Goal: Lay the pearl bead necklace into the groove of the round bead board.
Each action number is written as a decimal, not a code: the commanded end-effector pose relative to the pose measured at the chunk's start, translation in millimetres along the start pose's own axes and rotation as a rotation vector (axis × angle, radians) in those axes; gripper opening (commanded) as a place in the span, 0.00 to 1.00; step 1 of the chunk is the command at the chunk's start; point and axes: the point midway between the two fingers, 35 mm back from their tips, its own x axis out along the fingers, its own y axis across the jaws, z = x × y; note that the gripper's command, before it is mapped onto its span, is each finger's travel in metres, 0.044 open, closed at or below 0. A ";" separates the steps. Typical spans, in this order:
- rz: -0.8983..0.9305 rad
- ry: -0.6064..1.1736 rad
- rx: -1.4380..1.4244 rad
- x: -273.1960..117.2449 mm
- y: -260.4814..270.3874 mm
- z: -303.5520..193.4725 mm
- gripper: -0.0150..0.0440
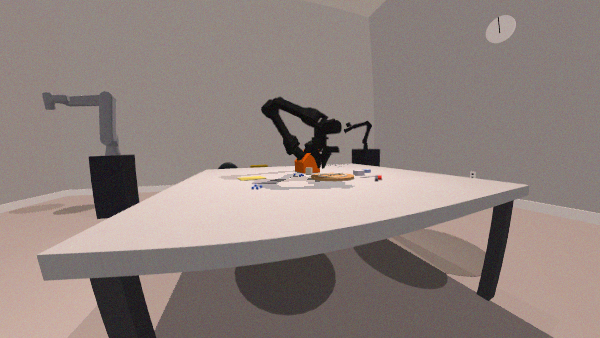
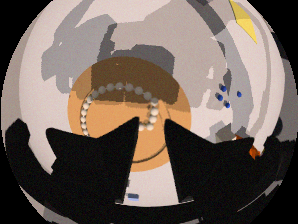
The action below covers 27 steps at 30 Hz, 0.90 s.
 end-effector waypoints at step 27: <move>-0.009 -0.001 0.000 28.7 -2.5 0.6 0.25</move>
